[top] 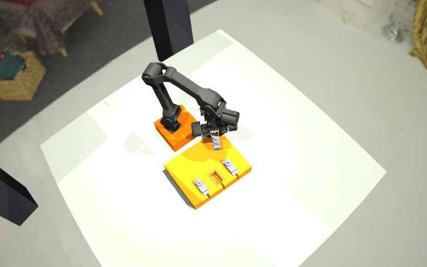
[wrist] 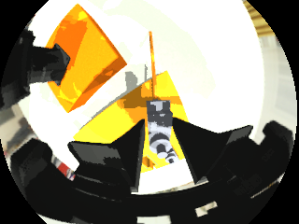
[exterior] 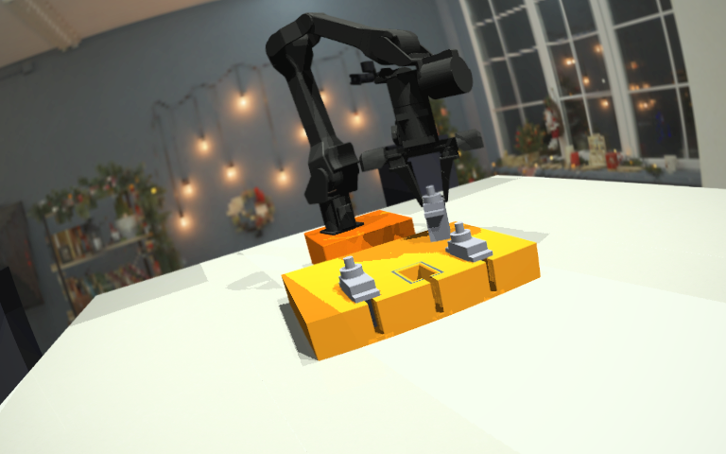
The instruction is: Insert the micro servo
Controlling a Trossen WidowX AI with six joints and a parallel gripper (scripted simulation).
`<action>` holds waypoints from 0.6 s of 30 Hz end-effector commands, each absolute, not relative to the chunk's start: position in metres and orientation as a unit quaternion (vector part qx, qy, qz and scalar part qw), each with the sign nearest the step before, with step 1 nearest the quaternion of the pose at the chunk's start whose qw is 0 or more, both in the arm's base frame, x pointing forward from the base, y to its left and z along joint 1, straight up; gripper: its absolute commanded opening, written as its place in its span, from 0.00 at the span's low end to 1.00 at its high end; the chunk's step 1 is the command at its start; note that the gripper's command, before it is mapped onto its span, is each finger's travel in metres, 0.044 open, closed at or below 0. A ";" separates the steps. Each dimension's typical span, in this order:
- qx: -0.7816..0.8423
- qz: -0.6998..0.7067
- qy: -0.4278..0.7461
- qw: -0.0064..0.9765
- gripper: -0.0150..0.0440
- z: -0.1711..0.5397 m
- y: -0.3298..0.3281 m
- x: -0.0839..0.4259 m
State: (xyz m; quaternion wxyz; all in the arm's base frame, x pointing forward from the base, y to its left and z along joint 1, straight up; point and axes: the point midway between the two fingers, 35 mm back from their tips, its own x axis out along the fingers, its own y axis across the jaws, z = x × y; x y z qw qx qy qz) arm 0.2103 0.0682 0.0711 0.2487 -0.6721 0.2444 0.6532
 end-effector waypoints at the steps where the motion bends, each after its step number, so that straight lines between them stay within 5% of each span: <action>1: -0.671 0.655 0.242 0.249 0.44 0.070 0.069 0.210; 8: -0.671 0.655 0.242 0.249 0.25 0.078 0.069 0.210; 18: -0.671 0.655 0.242 0.248 0.25 0.100 0.065 0.200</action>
